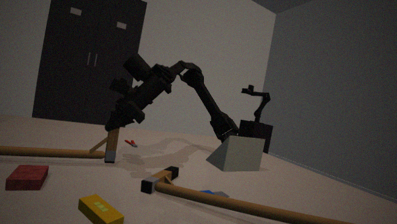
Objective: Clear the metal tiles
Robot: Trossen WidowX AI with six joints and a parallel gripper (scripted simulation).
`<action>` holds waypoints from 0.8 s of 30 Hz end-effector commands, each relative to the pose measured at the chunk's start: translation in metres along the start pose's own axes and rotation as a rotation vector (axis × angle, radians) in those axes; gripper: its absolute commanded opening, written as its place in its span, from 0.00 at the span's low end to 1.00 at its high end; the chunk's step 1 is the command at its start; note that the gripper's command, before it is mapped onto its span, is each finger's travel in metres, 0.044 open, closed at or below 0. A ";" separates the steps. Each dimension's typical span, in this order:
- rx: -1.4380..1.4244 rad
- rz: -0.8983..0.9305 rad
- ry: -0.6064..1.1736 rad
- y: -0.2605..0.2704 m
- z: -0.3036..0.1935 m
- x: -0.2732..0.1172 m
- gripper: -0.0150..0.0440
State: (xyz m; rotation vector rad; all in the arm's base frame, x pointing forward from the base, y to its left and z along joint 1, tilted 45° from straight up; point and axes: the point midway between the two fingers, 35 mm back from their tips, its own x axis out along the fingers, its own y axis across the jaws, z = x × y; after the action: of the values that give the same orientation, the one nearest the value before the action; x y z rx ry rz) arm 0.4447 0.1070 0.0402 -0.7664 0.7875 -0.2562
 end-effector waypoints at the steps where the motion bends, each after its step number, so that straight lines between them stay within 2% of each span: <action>1: 0.010 0.000 -0.010 0.000 -0.002 -0.007 0.25; 24: 0.009 0.001 -0.011 0.000 -0.031 -0.031 0.25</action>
State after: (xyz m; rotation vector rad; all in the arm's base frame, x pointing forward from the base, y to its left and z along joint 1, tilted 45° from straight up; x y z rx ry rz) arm 0.4066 0.1038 0.0407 -0.7669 0.7864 -0.2526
